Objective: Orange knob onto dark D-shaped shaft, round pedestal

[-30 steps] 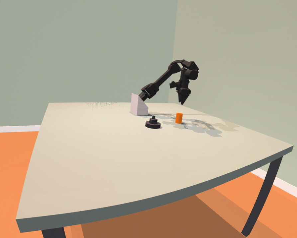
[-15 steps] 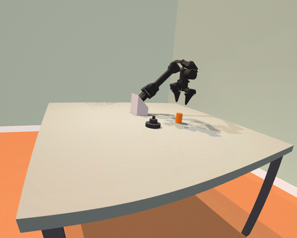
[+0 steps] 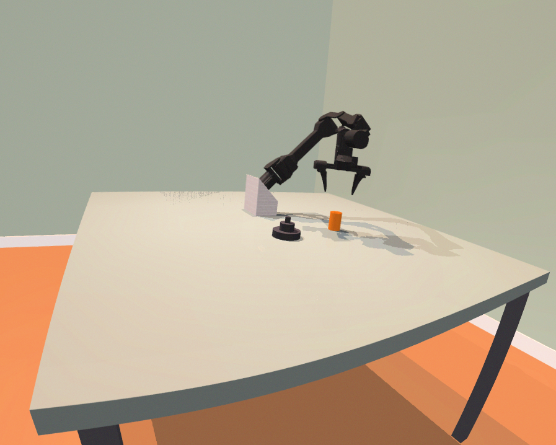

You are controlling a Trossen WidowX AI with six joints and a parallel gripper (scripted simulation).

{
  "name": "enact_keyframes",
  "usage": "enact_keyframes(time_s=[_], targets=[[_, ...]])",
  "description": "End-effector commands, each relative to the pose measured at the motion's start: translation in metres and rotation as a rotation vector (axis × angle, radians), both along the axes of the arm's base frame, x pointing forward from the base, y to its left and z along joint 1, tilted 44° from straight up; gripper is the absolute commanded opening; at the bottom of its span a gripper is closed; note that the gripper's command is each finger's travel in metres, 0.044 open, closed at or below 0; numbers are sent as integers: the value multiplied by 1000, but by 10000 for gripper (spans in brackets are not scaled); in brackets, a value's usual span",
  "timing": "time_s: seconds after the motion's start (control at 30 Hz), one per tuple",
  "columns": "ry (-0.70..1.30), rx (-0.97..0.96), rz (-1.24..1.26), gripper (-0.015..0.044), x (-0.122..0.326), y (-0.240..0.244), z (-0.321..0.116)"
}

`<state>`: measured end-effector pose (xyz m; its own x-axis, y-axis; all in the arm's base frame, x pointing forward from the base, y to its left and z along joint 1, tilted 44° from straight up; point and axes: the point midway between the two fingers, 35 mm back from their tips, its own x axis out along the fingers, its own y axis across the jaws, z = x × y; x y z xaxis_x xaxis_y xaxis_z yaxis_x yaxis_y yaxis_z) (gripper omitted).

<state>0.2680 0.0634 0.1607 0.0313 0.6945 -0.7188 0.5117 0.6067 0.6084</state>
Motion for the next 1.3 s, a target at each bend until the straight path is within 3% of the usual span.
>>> enact_keyframes(time_s=[0.0,0.37,0.53,1.27], targets=[[-422,-16,432,440,0,0,0],[-422,-16,432,440,-1,1,0],[-423,-15,432,440,0,24,-23],[-423,-16,432,440,3,48,-49]])
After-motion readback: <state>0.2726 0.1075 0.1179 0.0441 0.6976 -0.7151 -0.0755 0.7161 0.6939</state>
